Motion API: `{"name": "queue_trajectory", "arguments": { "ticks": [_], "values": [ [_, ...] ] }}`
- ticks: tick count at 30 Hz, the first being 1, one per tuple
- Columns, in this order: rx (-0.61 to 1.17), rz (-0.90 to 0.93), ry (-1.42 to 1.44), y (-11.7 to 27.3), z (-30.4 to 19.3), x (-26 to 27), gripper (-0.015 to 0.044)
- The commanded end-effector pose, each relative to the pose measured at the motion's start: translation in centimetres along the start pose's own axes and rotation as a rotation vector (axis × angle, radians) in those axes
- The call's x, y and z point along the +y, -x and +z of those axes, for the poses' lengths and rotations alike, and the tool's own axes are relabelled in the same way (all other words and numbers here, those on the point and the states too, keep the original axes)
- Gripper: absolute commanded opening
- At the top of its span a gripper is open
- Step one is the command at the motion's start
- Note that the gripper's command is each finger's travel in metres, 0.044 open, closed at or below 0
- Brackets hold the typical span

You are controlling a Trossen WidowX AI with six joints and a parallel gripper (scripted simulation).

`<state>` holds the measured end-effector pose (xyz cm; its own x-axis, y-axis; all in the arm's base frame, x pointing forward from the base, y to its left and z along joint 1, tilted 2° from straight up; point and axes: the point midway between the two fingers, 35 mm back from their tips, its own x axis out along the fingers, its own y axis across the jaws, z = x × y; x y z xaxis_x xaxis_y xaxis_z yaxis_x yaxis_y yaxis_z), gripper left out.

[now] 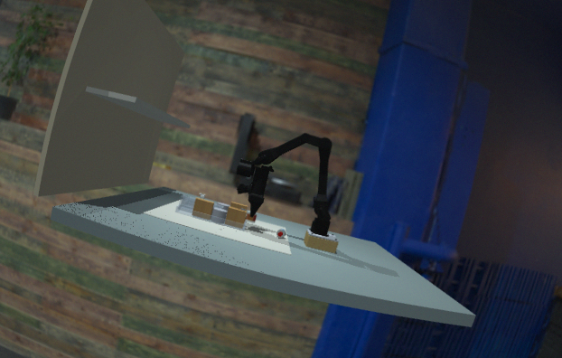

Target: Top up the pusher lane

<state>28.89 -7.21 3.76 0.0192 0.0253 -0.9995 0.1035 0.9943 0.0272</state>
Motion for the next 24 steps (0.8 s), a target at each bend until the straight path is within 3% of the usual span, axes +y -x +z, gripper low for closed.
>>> {"name": "queue_trajectory", "arguments": {
  "ticks": [1,24],
  "values": [
    [-0.018,0.000,-0.001,0.32,0.70,-0.03,0.0000],
    [-0.019,0.000,-0.001,0.41,1.60,-0.04,0.0000]
  ]
}}
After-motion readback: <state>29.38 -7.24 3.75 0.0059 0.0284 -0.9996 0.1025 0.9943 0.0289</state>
